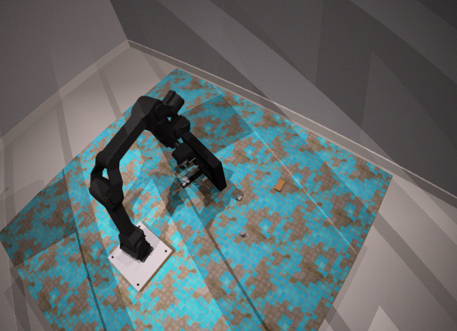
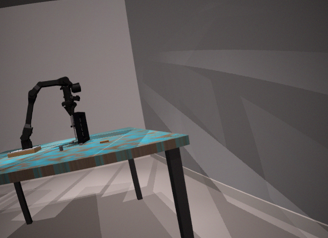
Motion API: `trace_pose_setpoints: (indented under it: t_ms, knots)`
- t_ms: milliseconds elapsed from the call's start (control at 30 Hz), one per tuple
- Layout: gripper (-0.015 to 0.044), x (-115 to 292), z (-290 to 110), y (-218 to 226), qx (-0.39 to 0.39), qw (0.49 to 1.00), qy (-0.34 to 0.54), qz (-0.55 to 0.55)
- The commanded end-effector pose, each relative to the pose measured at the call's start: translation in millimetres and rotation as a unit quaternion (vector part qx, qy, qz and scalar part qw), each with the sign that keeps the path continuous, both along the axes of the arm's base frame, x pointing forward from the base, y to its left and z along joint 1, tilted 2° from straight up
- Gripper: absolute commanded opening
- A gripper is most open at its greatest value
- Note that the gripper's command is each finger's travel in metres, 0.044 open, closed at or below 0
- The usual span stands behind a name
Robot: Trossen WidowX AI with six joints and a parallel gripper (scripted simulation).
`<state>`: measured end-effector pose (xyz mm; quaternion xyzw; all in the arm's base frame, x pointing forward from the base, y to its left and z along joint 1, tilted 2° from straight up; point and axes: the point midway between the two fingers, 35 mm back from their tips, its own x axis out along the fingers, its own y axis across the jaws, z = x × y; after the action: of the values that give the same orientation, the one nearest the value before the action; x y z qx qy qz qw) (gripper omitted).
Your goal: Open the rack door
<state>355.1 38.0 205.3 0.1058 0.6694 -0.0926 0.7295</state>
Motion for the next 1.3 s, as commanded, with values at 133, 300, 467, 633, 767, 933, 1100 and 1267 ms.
trace_pose_setpoints:
  t_ms: [133,300,467,633,767,933,1100,1267]
  knots:
    - [0.0291,0,-14,0,0.005,1.000,0.009,-0.002]
    - [0.0291,1,-22,1,0.007,1.000,0.014,-0.003]
    - [0.0291,1,-30,1,0.010,1.000,0.019,-0.003]
    - [0.0291,1,-38,1,0.012,1.000,0.023,-0.004]
    - [0.0291,1,-45,1,0.014,1.000,0.027,-0.004]
    - [0.0265,1,-49,1,0.015,0.999,0.029,-0.004]
    - [0.0133,1,-49,1,0.015,0.999,0.029,-0.004]
    - [0.0081,1,-49,1,0.015,0.999,0.029,-0.004]
